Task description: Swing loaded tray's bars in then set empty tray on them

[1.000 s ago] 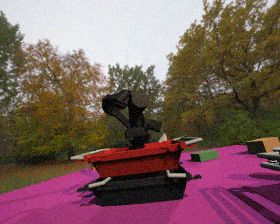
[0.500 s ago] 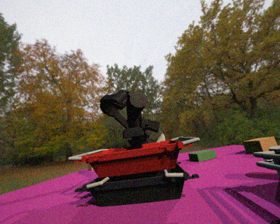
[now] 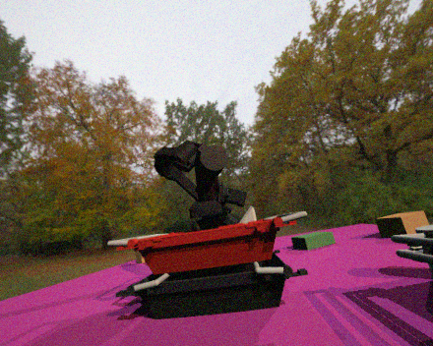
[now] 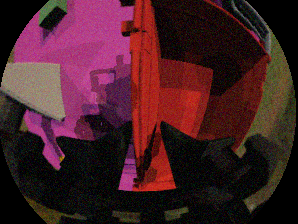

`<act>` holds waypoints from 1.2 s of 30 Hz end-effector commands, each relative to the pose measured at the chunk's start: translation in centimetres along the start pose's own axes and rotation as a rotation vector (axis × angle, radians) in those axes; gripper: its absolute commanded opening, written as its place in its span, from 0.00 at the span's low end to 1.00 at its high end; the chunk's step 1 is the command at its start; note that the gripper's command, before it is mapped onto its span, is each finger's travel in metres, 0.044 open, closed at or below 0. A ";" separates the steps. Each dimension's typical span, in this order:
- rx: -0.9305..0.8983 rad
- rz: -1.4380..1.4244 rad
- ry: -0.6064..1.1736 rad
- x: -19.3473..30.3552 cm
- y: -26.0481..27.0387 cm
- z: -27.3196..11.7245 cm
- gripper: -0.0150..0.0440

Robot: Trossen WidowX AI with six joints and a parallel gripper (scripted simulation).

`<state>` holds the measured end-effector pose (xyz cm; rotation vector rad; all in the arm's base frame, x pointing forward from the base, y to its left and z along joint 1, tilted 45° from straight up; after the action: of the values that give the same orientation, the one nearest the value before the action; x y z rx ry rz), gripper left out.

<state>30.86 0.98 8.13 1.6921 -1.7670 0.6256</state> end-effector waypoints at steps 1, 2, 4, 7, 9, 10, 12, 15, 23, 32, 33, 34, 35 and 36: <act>0.000 0.000 -0.002 -0.1 0.0 0.0 0.65; 0.000 0.000 -0.002 -0.1 0.0 0.0 0.68; 0.000 0.000 -0.002 -0.1 0.0 0.0 0.73; 0.000 0.000 -0.002 -0.1 0.0 0.0 0.80; 0.000 0.000 -0.002 -0.1 0.0 0.0 0.85; 0.000 0.000 -0.002 -0.1 0.0 0.0 0.88; 0.000 0.000 -0.002 -0.1 0.0 0.0 0.93; 0.000 0.000 -0.002 -0.1 0.0 0.0 1.00; 0.000 0.000 -0.001 0.0 -0.1 -0.3 1.00; 0.002 -0.002 -0.008 -0.1 -0.6 -5.0 1.00; 0.002 -0.002 -0.009 -0.1 -0.6 -5.6 1.00; 0.001 -0.002 -0.009 -0.1 -0.6 -6.3 1.00; 0.001 -0.002 -0.009 -0.1 -0.5 -6.9 1.00; 0.001 -0.002 -0.009 -0.1 -0.5 -7.5 1.00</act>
<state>31.94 5.16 12.28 1.6972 -1.7666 0.6177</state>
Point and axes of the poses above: the point midway between the two fingers, 35 mm back from their tips, its own z axis out along the fingers, its own y axis across the jaws, x = y × z, the point moved 9 cm from there along -z, back along the fingers, and after that the axes turned 1 degree about -z, right-handed, at the moved point
